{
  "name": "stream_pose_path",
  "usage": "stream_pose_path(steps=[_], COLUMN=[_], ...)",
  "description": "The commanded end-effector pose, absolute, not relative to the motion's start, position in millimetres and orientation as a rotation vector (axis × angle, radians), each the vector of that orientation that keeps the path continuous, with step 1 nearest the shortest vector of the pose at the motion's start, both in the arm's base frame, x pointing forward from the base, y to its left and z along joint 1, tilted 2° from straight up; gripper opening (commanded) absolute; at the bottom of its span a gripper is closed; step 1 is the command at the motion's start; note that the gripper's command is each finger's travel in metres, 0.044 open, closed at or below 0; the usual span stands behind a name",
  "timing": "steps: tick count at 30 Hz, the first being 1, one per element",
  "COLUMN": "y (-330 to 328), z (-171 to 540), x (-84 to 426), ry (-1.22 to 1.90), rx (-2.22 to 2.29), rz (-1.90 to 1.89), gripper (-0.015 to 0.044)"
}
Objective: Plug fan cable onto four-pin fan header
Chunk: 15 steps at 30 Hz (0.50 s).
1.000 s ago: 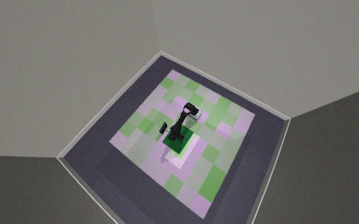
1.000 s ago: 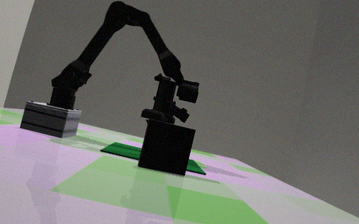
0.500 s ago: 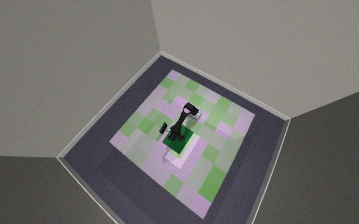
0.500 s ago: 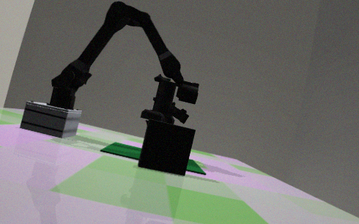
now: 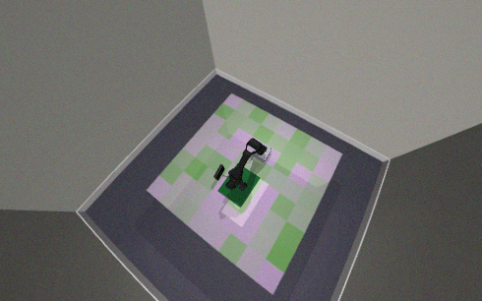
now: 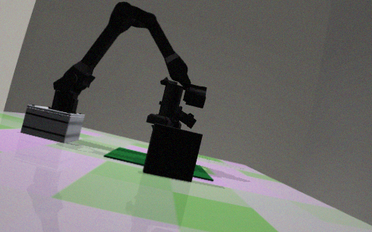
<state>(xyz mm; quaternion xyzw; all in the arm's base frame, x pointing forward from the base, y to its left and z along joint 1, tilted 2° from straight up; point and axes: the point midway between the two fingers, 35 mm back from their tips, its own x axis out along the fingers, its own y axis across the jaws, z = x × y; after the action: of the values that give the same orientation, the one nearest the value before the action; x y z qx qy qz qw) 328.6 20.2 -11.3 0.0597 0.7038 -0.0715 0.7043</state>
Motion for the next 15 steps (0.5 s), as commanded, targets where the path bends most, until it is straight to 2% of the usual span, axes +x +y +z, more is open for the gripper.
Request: stream_pose_path(steps=[1,15], y=[19.6,19.6], z=[-12.4,-14.4], x=[328.9,327.0], ry=[1.565,1.565], rx=[0.128,0.130], rz=[-0.159,-0.160], gripper=[0.0000,0.0000])
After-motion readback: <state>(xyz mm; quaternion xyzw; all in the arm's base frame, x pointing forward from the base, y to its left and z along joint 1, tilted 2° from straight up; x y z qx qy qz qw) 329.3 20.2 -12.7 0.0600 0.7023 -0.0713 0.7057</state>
